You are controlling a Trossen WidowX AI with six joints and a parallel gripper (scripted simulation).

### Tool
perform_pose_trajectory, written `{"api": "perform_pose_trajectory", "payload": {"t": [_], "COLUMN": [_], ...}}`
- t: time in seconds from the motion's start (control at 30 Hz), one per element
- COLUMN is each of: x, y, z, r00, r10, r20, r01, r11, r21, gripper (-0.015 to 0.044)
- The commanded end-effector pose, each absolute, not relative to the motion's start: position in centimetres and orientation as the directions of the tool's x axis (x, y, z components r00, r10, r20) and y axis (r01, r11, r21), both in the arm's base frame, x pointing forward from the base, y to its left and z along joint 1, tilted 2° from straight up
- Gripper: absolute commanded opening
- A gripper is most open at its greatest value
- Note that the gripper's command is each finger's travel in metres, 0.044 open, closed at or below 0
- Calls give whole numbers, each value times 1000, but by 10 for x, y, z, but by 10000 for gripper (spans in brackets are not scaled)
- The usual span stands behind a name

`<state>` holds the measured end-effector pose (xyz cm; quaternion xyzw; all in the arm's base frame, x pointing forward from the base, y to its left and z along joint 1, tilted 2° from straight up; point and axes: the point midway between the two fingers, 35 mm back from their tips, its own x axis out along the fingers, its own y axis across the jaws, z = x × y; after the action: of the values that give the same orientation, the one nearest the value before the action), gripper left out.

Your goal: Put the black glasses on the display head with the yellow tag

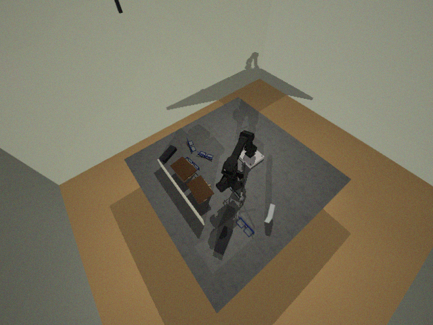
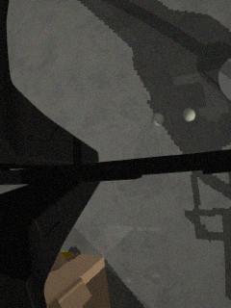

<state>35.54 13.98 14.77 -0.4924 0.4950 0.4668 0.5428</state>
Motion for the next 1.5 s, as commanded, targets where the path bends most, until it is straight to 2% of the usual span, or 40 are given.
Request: {"api": "perform_pose_trajectory", "payload": {"t": [0.0, 0.67, 1.47], "x": [354, 359, 367], "y": [158, 159, 148], "z": [146, 87, 87], "r00": [72, 72, 72], "r10": [14, 14, 13], "r20": [-997, -997, -997], "r01": [-994, -994, -994], "r11": [82, 82, 81], "r21": [-70, -70, -71], "gripper": [0, 0, 0]}}
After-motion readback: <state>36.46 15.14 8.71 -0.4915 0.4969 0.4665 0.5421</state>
